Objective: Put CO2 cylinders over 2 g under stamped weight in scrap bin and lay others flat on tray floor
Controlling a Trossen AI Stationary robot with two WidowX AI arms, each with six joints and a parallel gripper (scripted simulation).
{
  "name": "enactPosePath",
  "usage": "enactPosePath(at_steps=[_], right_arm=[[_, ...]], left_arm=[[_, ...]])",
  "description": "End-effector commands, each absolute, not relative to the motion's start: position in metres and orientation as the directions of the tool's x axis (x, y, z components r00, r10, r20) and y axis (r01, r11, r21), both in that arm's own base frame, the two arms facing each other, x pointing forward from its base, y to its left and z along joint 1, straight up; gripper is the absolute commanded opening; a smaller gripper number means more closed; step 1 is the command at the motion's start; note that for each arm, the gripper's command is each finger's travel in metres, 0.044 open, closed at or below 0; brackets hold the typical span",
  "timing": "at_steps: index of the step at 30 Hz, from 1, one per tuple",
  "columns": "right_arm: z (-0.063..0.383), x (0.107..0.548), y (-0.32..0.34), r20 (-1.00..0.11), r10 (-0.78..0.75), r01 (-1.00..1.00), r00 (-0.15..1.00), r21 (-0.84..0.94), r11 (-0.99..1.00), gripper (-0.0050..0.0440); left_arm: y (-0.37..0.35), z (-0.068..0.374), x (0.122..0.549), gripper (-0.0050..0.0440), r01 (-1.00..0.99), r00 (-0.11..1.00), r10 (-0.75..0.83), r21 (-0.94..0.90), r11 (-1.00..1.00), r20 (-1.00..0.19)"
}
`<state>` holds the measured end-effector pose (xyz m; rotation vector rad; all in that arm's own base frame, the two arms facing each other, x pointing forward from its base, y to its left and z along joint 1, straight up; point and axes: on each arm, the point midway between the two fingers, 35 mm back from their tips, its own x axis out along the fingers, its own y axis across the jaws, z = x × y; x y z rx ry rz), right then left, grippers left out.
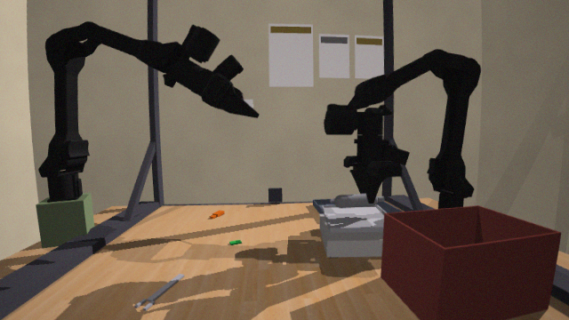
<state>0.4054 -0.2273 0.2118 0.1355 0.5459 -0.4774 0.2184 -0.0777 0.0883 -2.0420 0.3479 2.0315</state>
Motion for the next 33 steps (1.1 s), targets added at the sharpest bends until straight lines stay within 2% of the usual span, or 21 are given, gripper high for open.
enactPosePath(at_steps=[1,8,12,23,24,31,33], right_arm=[[0.225,0.405,-0.228,-0.503,-0.41,0.474,0.761,-0.001,0.881,0.044],[0.225,0.405,-0.228,-0.503,-0.41,0.474,0.761,-0.001,0.881,0.044],[0.225,0.405,-0.228,-0.503,-0.41,0.474,0.761,-0.001,0.881,0.044],[0.225,0.405,-0.228,-0.503,-0.41,0.474,0.761,-0.001,0.881,0.044],[0.225,0.405,-0.228,-0.503,-0.41,0.474,0.761,-0.001,0.881,0.044],[0.225,0.405,-0.228,-0.503,-0.41,0.474,0.761,-0.001,0.881,0.044],[0.225,0.405,-0.228,-0.503,-0.41,0.474,0.761,-0.001,0.881,0.044]], left_arm=[[-0.076,0.087,0.217,-0.005,-0.333,0.028,-0.004,-0.005,-0.943,-1.0],[-0.076,0.071,0.216,-0.005,-0.333,0.01,0.002,-0.005,-0.943,-1.0],[-0.08,0.076,0.229,-0.005,-0.333,0.031,-0.005,-0.005,-0.943,-0.999],[-0.08,0.076,0.227,-0.005,-0.333,0.033,-0.006,-0.005,-0.943,-0.999],[-0.08,0.076,0.227,0.0024,-0.333,0.033,-0.006,-0.005,-0.943,-0.999],[-0.08,0.075,0.225,0.0192,-0.335,0.027,-0.006,-0.003,-0.942,-1.0],[-0.08,0.075,0.225,0.0193,-0.335,0.027,-0.006,-0.003,-0.942,-1.0]])
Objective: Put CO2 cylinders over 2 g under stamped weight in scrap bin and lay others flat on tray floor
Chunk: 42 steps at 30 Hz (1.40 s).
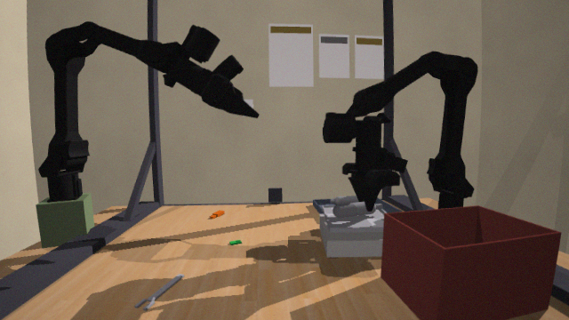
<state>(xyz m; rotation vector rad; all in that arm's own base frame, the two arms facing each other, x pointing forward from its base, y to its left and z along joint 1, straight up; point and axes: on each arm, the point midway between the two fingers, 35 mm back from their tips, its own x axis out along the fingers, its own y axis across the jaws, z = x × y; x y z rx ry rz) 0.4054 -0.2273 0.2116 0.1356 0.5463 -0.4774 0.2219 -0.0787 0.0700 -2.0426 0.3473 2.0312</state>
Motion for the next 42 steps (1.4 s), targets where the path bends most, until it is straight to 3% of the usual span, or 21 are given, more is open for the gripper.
enactPosePath(at_steps=[1,3,13,14,22,34,37,42], right_arm=[[0.225,0.405,-0.228,-0.503,-0.41,0.474,0.761,-0.001,0.881,0.044],[0.225,0.405,-0.228,-0.503,-0.41,0.474,0.761,-0.001,0.881,0.044],[0.225,0.405,-0.228,-0.503,-0.41,0.474,0.761,-0.001,0.881,0.044],[0.225,0.405,-0.228,-0.503,-0.41,0.474,0.761,-0.001,0.881,0.044],[0.225,0.405,-0.228,-0.503,-0.41,0.474,0.761,-0.001,0.881,0.044],[0.225,0.405,-0.228,-0.503,-0.41,0.474,0.761,-0.001,0.881,0.044],[0.225,0.405,-0.228,-0.503,-0.41,0.474,0.761,-0.001,0.881,0.044],[0.225,0.405,-0.228,-0.503,-0.41,0.474,0.761,-0.001,0.881,0.044]], left_arm=[[-0.08,0.075,0.225,0.0193,-0.335,0.027,-0.006,-0.003,-0.942,-1.0],[-0.08,0.075,0.225,0.0193,-0.335,0.027,-0.006,-0.003,-0.942,-1.0],[-0.08,0.134,0.226,0.0433,-0.335,0.045,-0.011,-0.005,-0.942,-0.999],[-0.08,0.138,0.225,0.044,-0.335,0.045,-0.011,-0.005,-0.942,-0.999],[-0.078,0.136,0.22,0.044,-0.236,0.047,-0.009,-0.002,-0.972,-0.999],[-0.069,0.137,0.196,0.044,0.358,0.1,-0.02,0.055,-0.932,-0.995],[-0.068,0.137,0.194,0.044,0.4,0.105,-0.021,0.062,-0.915,-0.994],[-0.065,0.138,0.185,0.044,0.62,0.131,-0.028,0.103,-0.778,-0.991]])
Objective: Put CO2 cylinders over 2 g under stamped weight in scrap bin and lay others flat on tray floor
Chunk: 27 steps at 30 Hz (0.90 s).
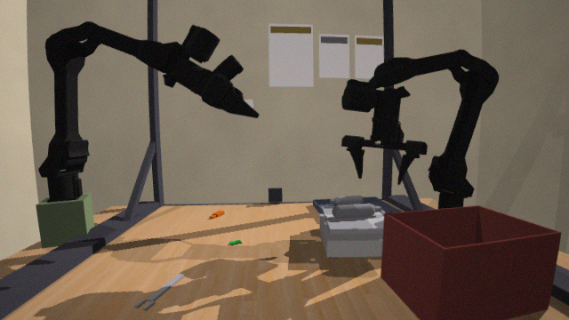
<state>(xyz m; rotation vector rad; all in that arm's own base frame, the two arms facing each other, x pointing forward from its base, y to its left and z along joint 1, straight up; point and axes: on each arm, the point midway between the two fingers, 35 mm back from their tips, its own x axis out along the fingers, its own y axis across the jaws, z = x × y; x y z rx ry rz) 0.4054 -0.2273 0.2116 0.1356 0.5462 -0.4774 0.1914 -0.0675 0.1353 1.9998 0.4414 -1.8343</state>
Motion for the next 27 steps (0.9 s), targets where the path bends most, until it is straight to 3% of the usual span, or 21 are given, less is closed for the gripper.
enactPosePath(at_steps=[1,12,16,27], right_arm=[[0.225,0.405,-0.228,-0.503,-0.41,0.474,0.761,-0.001,0.881,0.044],[0.225,0.405,-0.228,-0.503,-0.41,0.474,0.761,-0.001,0.881,0.044],[0.225,0.405,-0.228,-0.503,-0.41,0.474,0.761,-0.001,0.881,0.044],[0.225,0.405,-0.228,-0.503,-0.41,0.474,0.761,-0.001,0.881,0.044]], left_arm=[[-0.064,0.138,0.184,0.044,0.654,0.135,-0.029,0.111,-0.748,-0.99],[-0.059,0.136,0.17,0.044,0.889,0.174,-0.043,0.176,-0.424,-0.984],[-0.057,0.134,0.164,0.044,0.955,0.194,-0.048,0.2,-0.217,-0.98],[-0.05,0.129,0.149,0.044,0.939,0.243,-0.06,0.219,0.264,-0.968]])
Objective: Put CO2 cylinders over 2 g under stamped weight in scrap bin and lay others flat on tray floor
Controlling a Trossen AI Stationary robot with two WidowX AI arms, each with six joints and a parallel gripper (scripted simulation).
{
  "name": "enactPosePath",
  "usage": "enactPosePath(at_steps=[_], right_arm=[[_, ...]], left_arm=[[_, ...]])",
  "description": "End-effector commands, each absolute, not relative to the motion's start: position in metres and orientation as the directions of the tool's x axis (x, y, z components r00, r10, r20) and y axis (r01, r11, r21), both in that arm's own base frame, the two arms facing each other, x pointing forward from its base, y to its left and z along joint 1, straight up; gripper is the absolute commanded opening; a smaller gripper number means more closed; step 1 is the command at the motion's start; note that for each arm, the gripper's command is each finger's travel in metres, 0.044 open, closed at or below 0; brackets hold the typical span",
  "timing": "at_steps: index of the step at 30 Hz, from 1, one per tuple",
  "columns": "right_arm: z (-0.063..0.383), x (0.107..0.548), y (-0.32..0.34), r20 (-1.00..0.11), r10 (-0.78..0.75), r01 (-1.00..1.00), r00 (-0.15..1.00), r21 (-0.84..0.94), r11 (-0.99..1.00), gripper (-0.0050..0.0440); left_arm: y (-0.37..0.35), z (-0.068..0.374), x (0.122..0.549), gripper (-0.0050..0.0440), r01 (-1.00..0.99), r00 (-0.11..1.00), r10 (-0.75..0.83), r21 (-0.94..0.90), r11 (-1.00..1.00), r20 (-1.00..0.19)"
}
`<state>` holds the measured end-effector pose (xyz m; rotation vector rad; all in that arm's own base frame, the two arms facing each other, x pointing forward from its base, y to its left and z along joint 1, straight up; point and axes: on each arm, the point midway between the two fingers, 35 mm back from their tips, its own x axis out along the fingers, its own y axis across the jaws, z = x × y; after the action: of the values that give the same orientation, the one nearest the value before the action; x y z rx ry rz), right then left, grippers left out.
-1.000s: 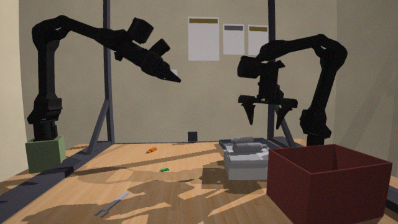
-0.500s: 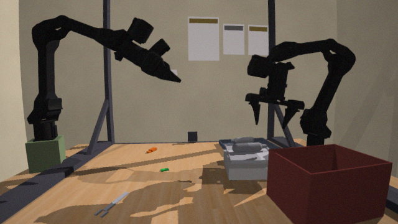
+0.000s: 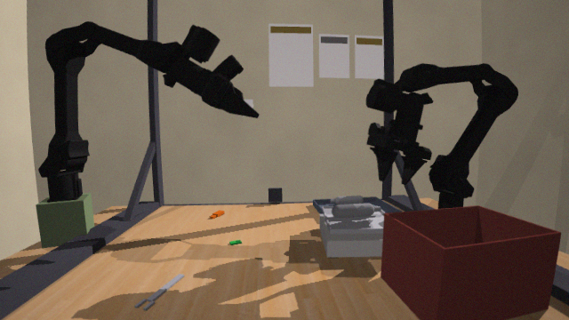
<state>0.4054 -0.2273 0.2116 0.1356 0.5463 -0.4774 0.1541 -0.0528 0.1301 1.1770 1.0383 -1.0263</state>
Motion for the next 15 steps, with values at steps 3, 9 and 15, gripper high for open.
enactPosePath(at_steps=[3,9,15], right_arm=[[0.225,0.405,-0.228,-0.503,-0.41,0.474,0.761,-0.001,0.881,0.044],[0.225,0.405,-0.228,-0.503,-0.41,0.474,0.761,-0.001,0.881,0.044],[0.225,0.405,-0.228,-0.503,-0.41,0.474,0.761,-0.001,0.881,0.044]], left_arm=[[-0.05,0.128,0.148,0.044,0.924,0.247,-0.061,0.216,0.316,-0.967],[-0.046,0.124,0.14,0.044,0.796,0.276,-0.068,0.189,0.575,-0.959],[-0.044,0.119,0.134,0.044,0.632,0.3,-0.074,0.14,0.762,-0.951]])
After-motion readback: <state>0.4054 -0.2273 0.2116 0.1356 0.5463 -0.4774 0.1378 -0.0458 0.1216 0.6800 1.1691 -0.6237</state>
